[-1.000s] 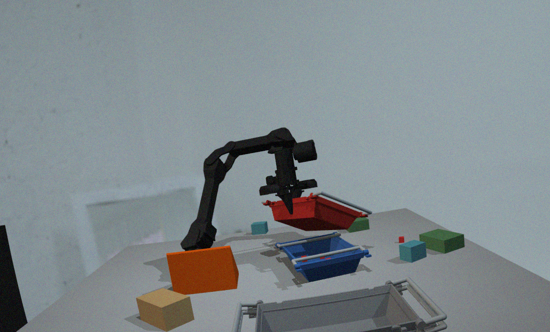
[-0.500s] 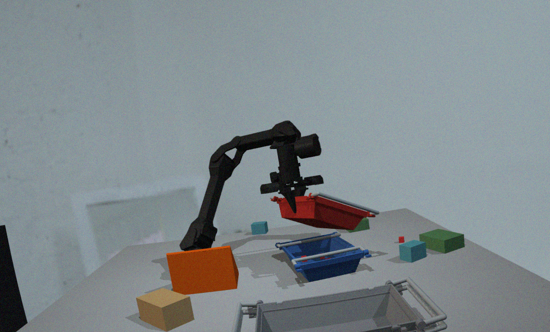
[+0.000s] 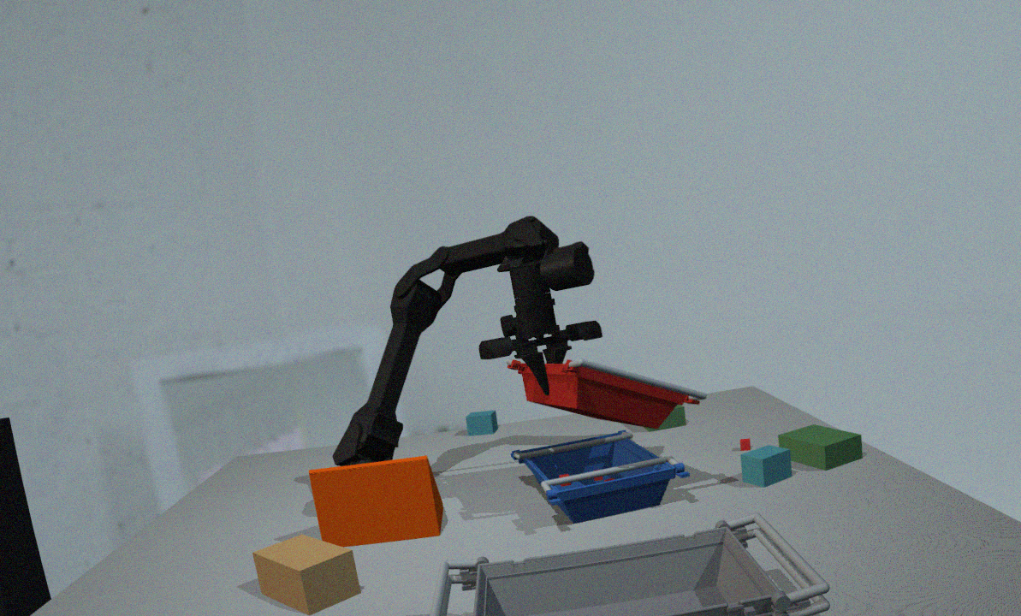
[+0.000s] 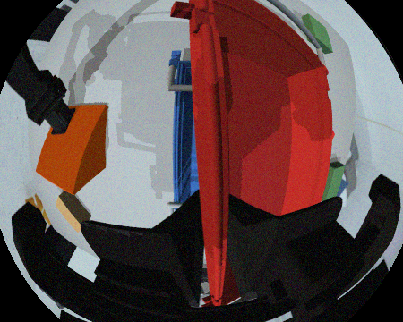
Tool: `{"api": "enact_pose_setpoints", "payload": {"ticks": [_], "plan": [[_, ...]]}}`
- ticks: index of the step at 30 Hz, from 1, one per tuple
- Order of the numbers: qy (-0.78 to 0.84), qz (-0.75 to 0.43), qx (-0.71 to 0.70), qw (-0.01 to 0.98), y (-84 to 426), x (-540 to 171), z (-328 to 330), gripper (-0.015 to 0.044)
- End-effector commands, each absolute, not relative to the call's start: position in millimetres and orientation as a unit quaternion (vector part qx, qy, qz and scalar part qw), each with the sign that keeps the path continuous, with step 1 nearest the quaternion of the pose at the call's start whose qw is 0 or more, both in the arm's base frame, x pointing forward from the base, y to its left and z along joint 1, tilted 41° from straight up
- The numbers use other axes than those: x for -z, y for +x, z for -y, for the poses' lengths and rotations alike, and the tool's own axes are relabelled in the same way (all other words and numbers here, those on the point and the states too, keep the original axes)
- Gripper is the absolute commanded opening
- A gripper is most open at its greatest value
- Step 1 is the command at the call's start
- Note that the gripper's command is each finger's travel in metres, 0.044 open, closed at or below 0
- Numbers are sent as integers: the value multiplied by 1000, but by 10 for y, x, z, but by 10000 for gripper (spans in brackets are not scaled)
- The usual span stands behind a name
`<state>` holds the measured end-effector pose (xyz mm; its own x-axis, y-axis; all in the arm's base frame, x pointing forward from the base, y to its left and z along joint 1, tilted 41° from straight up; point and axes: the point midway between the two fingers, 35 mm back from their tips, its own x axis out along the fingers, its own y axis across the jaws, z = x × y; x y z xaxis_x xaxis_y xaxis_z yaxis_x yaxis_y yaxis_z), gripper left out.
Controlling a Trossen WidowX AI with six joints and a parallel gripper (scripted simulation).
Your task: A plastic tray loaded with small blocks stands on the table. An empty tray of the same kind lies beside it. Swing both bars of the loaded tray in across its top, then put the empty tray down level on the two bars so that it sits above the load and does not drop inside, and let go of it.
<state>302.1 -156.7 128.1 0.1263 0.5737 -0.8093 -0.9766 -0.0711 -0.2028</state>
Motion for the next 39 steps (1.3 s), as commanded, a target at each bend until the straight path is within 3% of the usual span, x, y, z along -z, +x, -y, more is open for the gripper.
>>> {"api": "enact_pose_setpoints", "payload": {"ticks": [1,39], "plan": [[-415,-249,-597,640,3037,-1356,1654,0],[-413,-249,-599,639,3011,-1287,1732,0]]}}
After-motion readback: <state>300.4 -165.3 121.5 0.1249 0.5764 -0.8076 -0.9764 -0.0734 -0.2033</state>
